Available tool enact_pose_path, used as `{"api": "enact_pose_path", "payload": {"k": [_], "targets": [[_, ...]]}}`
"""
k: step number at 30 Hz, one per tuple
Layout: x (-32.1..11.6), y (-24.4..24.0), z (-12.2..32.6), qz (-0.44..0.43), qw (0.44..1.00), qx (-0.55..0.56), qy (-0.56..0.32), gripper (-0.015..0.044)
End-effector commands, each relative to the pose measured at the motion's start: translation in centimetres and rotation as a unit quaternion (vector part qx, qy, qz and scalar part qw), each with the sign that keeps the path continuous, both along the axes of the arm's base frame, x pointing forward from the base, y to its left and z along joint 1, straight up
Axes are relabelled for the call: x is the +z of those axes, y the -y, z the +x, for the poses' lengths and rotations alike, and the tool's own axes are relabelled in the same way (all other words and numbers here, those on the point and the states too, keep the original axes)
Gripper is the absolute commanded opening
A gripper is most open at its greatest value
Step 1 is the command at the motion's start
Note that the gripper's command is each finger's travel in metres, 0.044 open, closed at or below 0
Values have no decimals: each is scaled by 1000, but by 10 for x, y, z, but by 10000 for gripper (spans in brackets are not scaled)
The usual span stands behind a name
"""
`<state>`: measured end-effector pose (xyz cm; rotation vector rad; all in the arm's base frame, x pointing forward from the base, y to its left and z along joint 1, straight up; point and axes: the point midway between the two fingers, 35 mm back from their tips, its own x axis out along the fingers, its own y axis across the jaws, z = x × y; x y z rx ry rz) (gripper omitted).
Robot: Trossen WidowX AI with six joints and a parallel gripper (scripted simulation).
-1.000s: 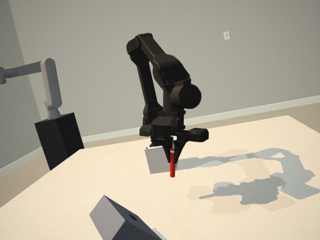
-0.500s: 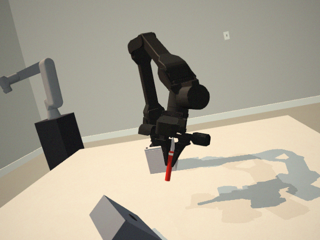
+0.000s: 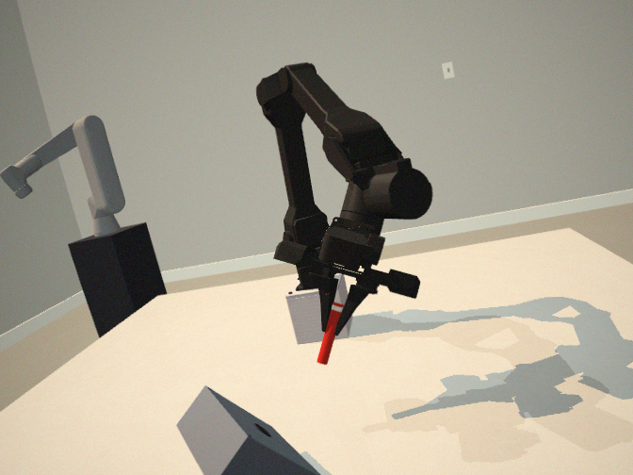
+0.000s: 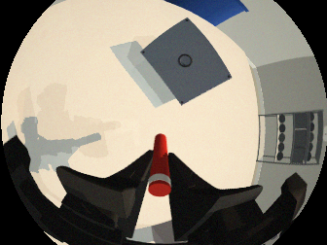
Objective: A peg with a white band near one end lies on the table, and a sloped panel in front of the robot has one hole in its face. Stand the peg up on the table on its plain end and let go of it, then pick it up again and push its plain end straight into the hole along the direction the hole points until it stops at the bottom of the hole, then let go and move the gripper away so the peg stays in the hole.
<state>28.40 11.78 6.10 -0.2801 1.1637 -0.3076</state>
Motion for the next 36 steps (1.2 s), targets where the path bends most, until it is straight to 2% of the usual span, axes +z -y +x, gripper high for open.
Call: {"api": "enact_pose_path", "payload": {"k": [1,30,36], "targets": [[1,-3,8,-18,1000,14,9,0],[16,-18,45,-158,981,91,73,0],[13,-16,50,-161,980,94,75,0]]}}
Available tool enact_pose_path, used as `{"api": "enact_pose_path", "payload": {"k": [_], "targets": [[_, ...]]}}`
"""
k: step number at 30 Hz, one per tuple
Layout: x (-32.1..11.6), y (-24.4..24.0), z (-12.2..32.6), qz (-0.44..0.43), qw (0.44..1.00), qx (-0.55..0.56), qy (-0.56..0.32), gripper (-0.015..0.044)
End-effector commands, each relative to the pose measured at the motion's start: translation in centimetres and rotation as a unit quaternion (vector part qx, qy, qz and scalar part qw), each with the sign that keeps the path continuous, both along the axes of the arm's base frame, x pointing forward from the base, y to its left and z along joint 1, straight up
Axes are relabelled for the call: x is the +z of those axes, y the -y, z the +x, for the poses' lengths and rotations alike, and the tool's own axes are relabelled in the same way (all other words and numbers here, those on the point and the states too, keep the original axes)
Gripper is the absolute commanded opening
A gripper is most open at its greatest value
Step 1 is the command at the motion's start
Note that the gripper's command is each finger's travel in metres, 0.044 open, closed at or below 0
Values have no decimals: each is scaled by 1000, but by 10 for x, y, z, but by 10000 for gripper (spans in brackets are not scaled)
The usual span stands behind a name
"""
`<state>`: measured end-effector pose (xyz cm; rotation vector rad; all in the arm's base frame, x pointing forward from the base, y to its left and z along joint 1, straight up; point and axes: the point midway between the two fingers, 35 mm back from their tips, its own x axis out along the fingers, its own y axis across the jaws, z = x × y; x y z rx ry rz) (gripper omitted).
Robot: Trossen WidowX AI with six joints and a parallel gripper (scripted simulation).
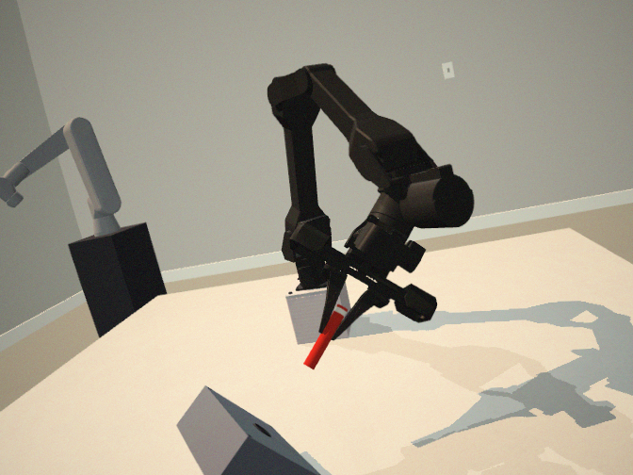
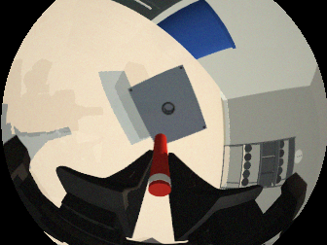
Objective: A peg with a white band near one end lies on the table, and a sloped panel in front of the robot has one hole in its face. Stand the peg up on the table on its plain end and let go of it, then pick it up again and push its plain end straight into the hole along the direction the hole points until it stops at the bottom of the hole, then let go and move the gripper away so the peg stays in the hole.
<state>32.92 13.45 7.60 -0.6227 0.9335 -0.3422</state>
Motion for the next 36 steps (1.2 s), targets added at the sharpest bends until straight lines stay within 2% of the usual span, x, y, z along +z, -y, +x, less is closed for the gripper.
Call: {"api": "enact_pose_path", "payload": {"k": [1,36], "targets": [[-2,1,6,-8,1000,3,2,0],[-24,24,45,-44,999,13,27,0]]}}
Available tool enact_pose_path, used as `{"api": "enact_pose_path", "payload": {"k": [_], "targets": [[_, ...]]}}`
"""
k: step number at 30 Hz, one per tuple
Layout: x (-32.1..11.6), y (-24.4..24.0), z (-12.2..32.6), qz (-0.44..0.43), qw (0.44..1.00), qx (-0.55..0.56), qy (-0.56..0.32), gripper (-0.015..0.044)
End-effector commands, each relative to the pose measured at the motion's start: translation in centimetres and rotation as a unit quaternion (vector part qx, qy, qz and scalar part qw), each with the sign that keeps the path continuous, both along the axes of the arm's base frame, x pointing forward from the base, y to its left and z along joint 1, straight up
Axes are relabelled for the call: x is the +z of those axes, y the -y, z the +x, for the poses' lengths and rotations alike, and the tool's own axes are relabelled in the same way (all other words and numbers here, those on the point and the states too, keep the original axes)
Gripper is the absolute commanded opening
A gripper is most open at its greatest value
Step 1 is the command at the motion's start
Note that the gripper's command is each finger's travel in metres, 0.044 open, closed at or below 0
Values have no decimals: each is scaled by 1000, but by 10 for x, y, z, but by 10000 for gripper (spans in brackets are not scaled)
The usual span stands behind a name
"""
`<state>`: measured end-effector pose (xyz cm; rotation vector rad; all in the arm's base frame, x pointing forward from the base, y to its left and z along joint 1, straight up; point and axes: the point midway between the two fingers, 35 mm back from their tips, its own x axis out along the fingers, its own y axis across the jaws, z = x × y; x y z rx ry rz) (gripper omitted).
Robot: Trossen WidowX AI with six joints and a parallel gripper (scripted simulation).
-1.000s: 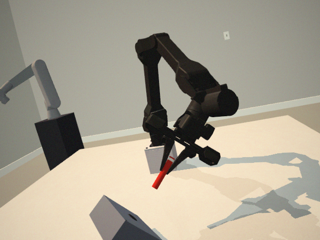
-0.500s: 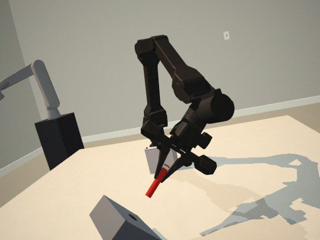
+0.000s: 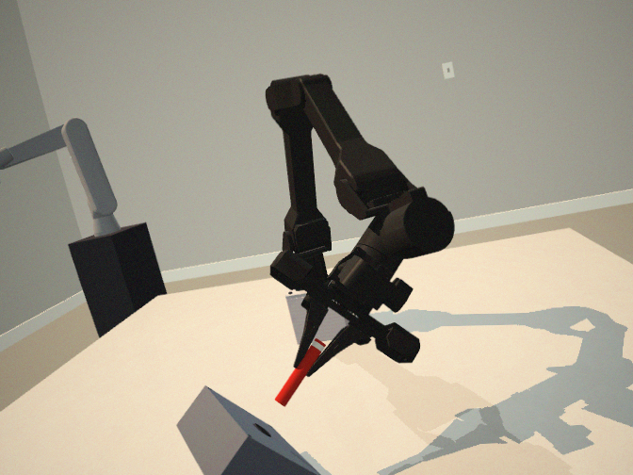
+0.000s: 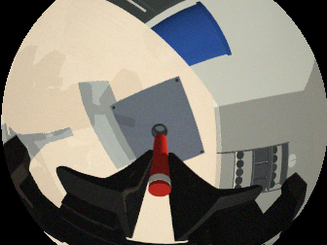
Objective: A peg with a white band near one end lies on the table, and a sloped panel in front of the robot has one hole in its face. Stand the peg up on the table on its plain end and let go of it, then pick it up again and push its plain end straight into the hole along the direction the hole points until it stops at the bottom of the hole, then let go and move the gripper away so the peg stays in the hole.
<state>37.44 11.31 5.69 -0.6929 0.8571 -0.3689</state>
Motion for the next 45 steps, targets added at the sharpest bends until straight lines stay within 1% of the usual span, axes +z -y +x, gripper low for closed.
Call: {"api": "enact_pose_path", "payload": {"k": [1,27,45], "targets": [[-5,3,0,-6,1000,-3,-2,0],[-19,16,14,-4,1000,-5,2,0],[-15,15,15,0,1000,-7,9,0]]}}
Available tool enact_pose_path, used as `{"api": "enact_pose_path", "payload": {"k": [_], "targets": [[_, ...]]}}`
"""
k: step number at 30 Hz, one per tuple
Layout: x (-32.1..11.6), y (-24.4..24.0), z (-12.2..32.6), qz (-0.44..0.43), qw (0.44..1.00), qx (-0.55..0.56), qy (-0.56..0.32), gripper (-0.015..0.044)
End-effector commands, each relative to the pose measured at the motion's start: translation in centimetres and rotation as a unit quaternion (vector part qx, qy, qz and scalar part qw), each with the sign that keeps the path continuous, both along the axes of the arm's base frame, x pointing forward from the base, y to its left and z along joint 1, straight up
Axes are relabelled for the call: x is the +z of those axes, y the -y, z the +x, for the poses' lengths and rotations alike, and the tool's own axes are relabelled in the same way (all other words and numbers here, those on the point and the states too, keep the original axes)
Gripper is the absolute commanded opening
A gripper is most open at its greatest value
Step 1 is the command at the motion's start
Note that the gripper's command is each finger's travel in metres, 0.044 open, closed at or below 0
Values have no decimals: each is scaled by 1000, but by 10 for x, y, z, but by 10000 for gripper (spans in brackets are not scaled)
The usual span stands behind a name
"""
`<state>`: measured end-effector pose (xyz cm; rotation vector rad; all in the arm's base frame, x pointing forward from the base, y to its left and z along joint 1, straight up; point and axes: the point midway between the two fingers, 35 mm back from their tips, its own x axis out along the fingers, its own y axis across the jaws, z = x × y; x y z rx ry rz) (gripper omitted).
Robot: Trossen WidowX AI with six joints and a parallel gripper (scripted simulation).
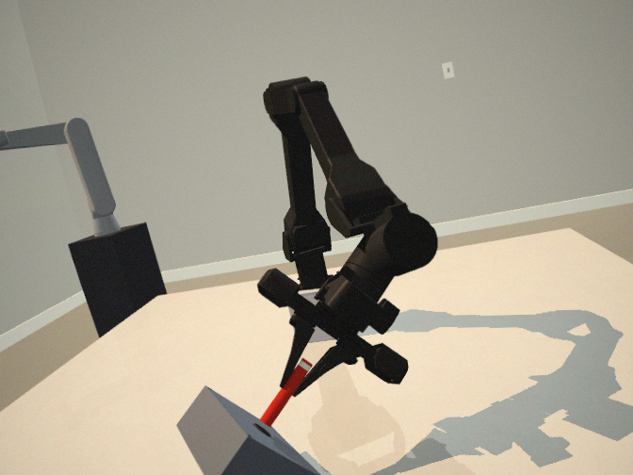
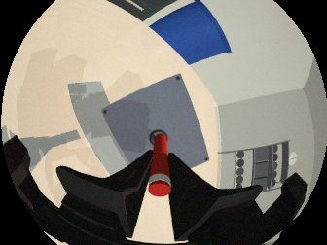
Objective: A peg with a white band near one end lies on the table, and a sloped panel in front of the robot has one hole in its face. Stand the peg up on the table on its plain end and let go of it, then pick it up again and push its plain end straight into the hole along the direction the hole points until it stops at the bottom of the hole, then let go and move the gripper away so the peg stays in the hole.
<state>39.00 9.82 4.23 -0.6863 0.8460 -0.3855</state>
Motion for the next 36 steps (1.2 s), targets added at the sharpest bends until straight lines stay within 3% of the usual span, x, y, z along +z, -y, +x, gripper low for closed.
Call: {"api": "enact_pose_path", "payload": {"k": [1,36], "targets": [[0,0,-1,1,1000,-1,1,0],[-8,5,2,1,1000,-1,1,0]]}}
